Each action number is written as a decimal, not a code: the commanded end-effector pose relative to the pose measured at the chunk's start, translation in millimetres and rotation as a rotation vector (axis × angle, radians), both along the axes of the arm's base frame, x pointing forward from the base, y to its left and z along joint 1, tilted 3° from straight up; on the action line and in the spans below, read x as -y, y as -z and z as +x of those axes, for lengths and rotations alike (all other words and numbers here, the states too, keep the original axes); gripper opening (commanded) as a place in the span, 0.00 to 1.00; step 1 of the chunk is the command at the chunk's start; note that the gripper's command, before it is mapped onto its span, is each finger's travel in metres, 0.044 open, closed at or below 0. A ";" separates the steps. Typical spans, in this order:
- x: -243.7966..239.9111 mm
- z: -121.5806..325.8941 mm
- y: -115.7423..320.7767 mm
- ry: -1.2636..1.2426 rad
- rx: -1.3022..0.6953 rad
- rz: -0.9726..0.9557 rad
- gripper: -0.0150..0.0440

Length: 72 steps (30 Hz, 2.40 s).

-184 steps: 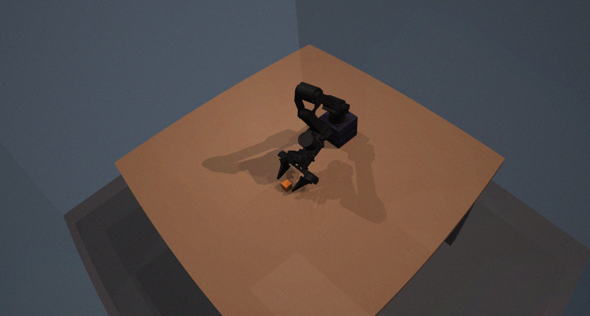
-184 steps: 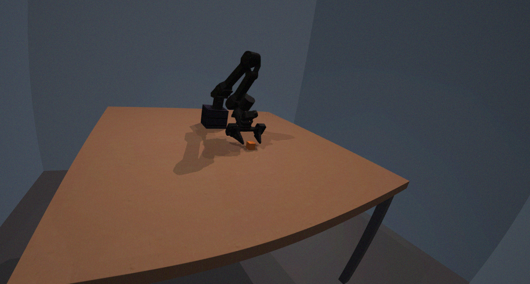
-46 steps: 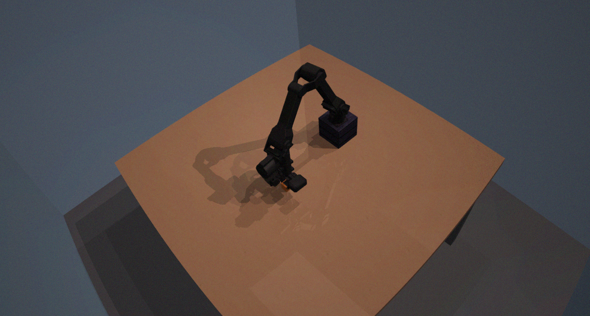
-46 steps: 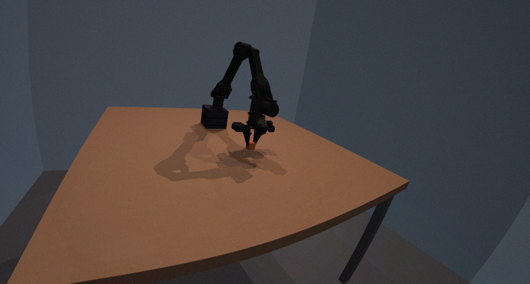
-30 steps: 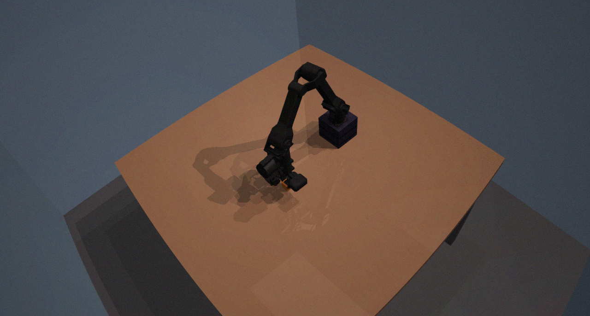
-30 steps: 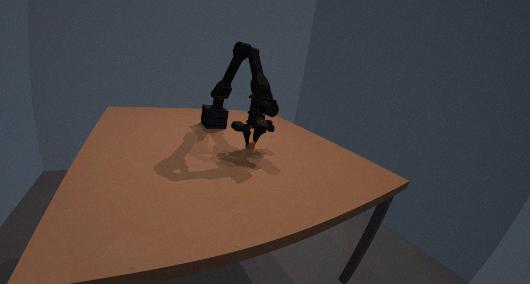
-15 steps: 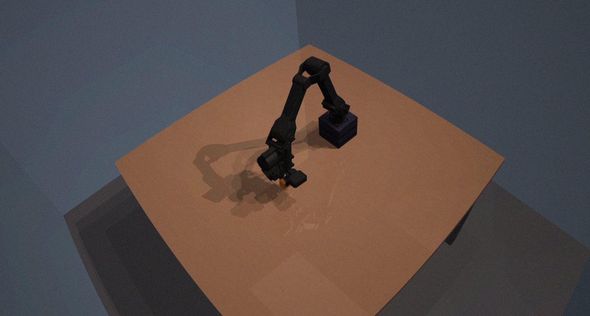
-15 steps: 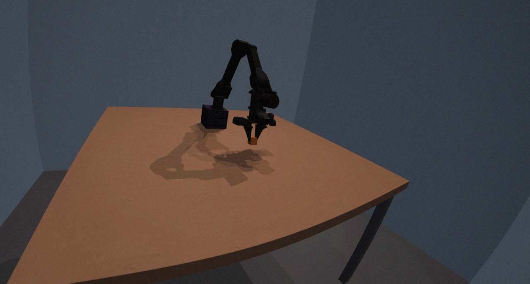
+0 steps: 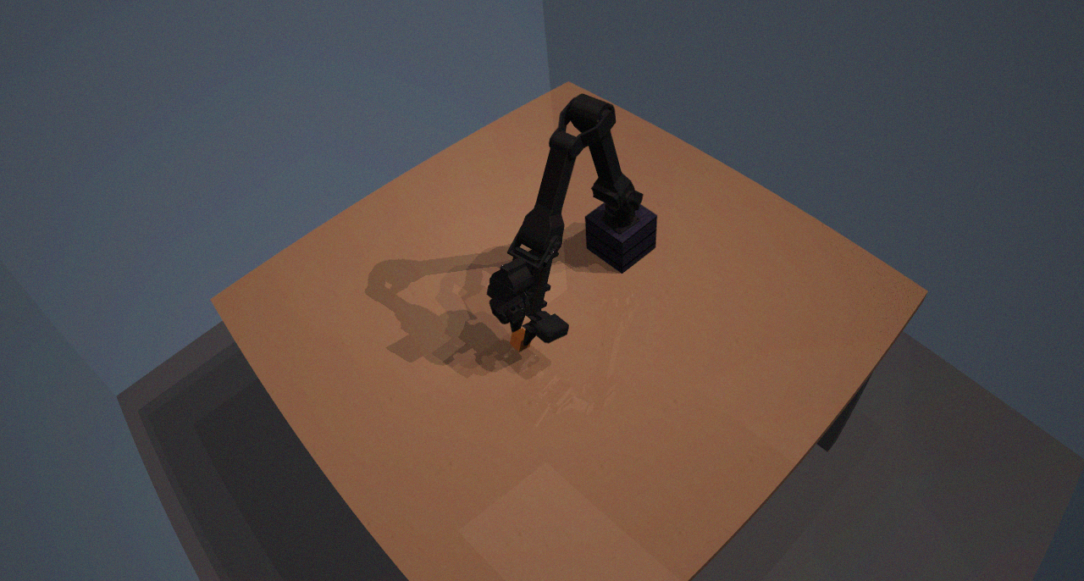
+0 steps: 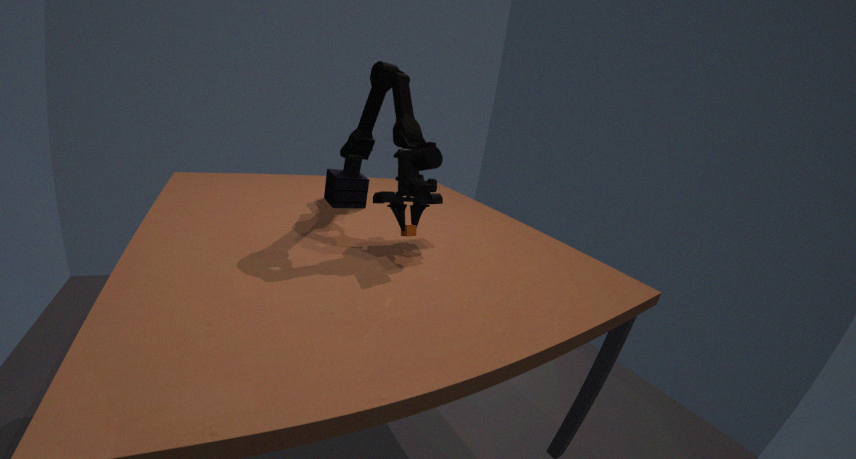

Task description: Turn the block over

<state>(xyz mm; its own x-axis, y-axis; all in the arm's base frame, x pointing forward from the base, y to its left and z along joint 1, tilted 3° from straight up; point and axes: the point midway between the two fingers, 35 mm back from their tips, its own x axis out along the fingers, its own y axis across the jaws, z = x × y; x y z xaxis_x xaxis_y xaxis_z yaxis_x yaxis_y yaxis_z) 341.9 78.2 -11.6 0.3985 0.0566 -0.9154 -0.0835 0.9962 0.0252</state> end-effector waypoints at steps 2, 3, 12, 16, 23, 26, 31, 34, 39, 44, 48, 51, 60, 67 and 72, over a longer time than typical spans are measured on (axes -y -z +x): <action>0.9 -4.9 1.4 0.007 0.074 0.006 0.25; 0.9 -5.5 1.2 0.008 0.090 0.008 0.25; 1.2 -9.5 -0.6 0.012 0.182 0.021 0.25; -0.2 -4.5 7.0 0.010 0.225 0.023 0.25; -2.4 2.3 20.2 0.009 0.317 0.027 0.25; -2.9 3.9 24.7 0.009 0.356 0.029 0.25; -3.4 4.7 30.4 0.010 0.420 0.034 0.25; -3.4 4.3 32.8 0.011 0.459 0.037 0.25; -3.0 2.1 35.0 0.014 0.523 0.042 0.25; -1.9 -1.8 34.8 0.017 0.587 0.049 0.25; -0.8 -5.9 33.0 0.021 0.637 0.054 0.25; 0.3 -9.6 30.7 0.024 0.675 0.059 0.25; 1.1 -12.1 25.8 0.027 0.713 0.063 0.25; 1.1 -12.1 25.8 0.027 0.713 0.063 0.25; 1.1 -12.1 25.8 0.027 0.713 0.063 0.30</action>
<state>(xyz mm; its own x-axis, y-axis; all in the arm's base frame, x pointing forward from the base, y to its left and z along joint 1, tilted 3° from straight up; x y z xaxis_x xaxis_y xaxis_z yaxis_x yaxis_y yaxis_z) 330.7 77.8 -37.2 0.9008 0.0860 -0.4256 -0.0776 0.9963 0.0370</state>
